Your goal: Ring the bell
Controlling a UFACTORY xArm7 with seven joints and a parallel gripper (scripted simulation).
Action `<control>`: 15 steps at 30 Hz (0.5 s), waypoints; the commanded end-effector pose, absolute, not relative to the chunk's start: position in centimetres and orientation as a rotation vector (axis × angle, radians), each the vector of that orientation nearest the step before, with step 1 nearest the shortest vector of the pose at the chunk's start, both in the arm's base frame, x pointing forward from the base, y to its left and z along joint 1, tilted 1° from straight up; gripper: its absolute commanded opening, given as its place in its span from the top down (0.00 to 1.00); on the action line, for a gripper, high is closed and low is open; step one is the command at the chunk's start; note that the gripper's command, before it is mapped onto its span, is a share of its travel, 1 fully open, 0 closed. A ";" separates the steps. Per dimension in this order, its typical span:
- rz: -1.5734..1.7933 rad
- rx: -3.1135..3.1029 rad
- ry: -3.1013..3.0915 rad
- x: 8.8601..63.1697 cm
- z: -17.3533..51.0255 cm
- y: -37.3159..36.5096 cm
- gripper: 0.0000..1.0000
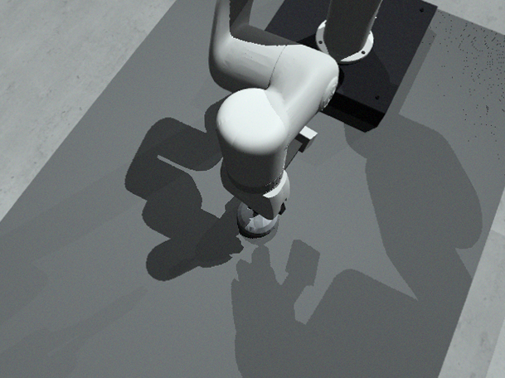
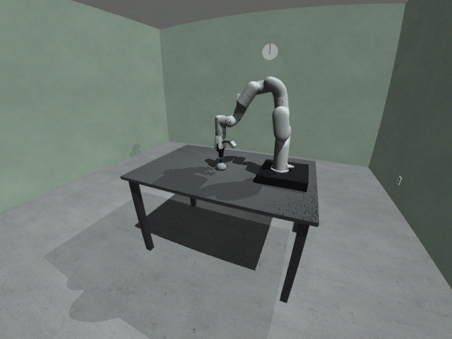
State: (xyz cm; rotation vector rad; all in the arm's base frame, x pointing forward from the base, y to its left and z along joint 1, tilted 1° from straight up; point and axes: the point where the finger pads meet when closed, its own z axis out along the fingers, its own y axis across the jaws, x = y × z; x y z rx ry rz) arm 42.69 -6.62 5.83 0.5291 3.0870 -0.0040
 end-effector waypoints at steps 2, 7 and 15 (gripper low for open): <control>-0.004 0.528 3.083 42.8 7.4 -6.6 1.00; -0.004 0.528 3.083 42.8 8.7 -6.6 1.00; -0.004 0.528 3.083 42.8 9.6 -6.6 1.00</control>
